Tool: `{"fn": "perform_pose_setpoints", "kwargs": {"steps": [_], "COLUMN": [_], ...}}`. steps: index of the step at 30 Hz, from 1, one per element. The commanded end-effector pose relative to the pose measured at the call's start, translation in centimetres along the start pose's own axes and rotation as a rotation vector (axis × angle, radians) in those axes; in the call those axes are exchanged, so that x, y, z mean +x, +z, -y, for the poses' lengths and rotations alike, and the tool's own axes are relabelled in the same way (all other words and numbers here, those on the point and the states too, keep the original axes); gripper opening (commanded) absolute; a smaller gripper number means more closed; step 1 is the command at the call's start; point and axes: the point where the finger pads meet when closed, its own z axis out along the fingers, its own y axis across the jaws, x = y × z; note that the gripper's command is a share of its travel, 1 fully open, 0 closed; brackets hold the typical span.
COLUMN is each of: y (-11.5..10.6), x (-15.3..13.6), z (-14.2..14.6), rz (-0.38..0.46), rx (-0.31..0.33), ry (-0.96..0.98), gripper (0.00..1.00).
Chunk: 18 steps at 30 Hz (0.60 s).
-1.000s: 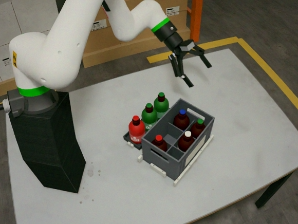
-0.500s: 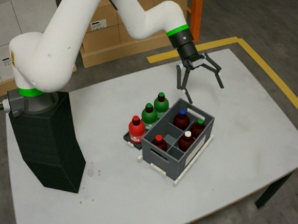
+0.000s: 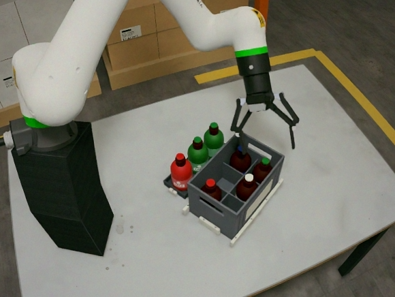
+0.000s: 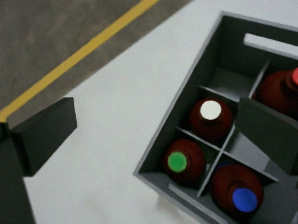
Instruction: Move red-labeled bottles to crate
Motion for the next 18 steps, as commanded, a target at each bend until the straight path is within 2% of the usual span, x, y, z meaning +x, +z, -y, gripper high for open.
{"fn": "perform_pose_setpoints", "kwargs": {"steps": [1, 7, 9, 10, 18], "y": [1.2, 2.3, 2.3, 2.7, 3.3], "x": [2.0, 3.7, 3.7, 4.2, 4.7], "z": [-0.7, -2.2, -2.2, -2.8, -4.4], "rz": [0.018, 0.048, 0.048, 0.064, 0.115], "rx": [-0.09, -0.188, -0.188, -0.235, -0.357], "ry": [0.141, 0.324, 0.324, 0.412, 0.643], "gripper": [1.0, 1.0, 1.0, 1.0, 1.0]}}
